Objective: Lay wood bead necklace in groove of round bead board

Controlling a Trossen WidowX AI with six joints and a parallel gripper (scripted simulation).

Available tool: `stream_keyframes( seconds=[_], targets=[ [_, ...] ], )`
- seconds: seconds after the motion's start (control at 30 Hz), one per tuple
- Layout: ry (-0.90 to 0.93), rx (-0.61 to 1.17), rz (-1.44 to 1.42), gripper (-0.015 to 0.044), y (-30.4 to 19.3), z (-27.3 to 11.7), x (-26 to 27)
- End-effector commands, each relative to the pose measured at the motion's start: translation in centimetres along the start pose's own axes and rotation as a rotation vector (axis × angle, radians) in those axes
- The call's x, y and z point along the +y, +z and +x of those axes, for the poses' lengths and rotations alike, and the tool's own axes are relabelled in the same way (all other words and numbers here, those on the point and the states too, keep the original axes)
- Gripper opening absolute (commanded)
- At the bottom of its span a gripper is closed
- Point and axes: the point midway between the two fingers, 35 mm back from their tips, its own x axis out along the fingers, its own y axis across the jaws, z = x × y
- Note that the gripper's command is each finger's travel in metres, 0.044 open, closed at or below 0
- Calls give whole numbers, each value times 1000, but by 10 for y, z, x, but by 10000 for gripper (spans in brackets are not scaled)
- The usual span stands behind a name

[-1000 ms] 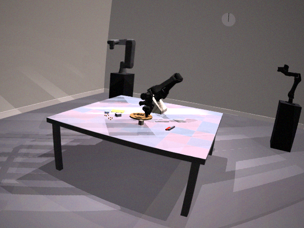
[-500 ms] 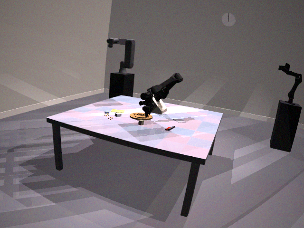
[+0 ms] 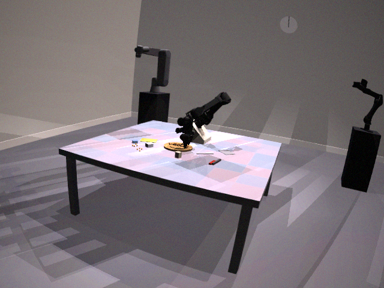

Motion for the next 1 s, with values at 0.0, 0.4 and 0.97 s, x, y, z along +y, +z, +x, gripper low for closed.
stream_keyframes(
  seconds=[0.0, 0.4, 0.97],
  targets=[
    [2, 2, -4, 440, -1, -1, 1],
    [2, 0, -34, 151, 11, -31, -3],
    [9, -2, -38, 120, 11, -12, -1]
  ],
)
